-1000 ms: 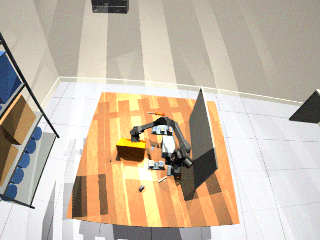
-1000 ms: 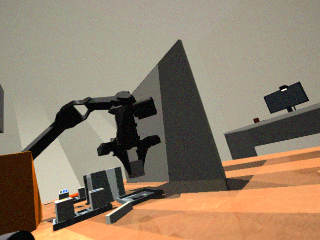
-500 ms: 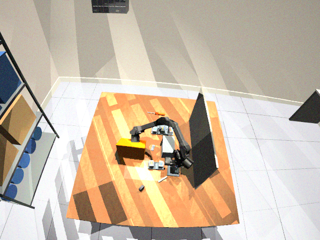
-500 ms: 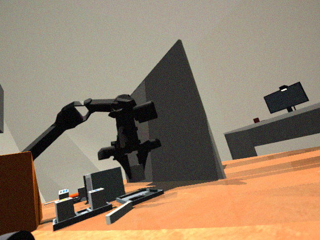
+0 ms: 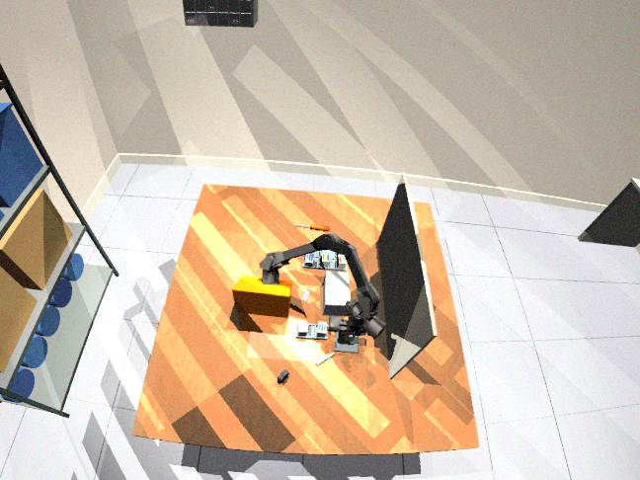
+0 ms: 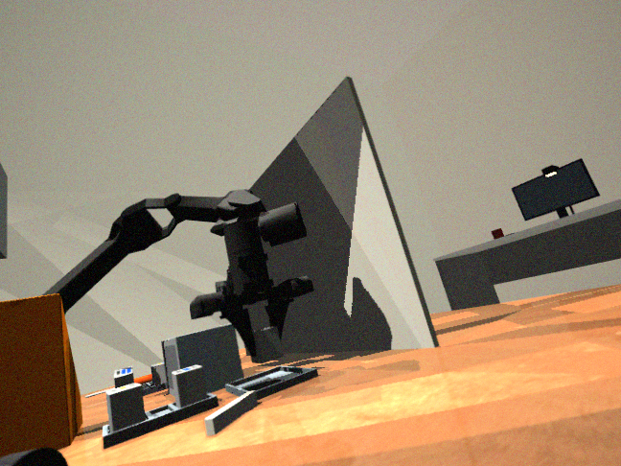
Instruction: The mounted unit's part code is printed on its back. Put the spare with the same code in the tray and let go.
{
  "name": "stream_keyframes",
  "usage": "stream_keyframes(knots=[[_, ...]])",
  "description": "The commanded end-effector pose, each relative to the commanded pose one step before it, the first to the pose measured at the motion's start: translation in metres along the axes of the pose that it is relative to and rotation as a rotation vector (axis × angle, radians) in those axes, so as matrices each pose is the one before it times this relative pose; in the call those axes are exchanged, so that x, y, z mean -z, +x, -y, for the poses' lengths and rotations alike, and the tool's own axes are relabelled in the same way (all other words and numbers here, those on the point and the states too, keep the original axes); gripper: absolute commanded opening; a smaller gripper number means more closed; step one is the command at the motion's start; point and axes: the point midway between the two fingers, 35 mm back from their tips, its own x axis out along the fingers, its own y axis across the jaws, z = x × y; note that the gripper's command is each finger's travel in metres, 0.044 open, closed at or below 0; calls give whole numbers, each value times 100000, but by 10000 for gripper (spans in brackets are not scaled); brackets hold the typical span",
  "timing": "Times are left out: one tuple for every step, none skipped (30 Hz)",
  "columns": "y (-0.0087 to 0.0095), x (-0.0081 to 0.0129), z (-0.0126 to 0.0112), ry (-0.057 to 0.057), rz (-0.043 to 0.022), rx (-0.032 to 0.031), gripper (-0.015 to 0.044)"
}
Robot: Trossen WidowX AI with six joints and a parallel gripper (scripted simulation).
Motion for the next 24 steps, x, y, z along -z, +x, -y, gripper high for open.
stream_keyframes(knots=[[355,-67,-44,389,407,178,0],[79,-7,-11,-2,9,-1,0],[79,-7,-11,-2,9,-1,0],[79,-7,-11,-2,9,-1,0],[79,-7,-12,-2,9,-1,0],[79,-8,-12,-2,9,-1,0],[79,-8,-12,-2,9,-1,0],[78,-8,-12,-2,9,-1,0],[78,-8,-12,-2,9,-1,0],[78,-8,-13,-2,10,-1,0],[78,-8,-13,-2,10,-1,0],[78,-8,-13,-2,10,-1,0],[78,-8,-13,-2,10,-1,0],[78,-8,-13,-2,10,-1,0],[78,-8,-14,-2,10,-1,0],[78,-9,-14,-2,10,-1,0],[78,-9,-14,-2,10,-2,0],[78,-9,-14,-2,10,-2,0],[78,-9,-14,-2,10,-2,0],[78,-9,-15,-2,11,-2,0],[78,-9,-15,-2,11,-2,0],[77,-9,-15,-2,11,-2,0],[77,-9,-15,-2,11,-2,0],[77,-9,-15,-2,11,-2,0]])
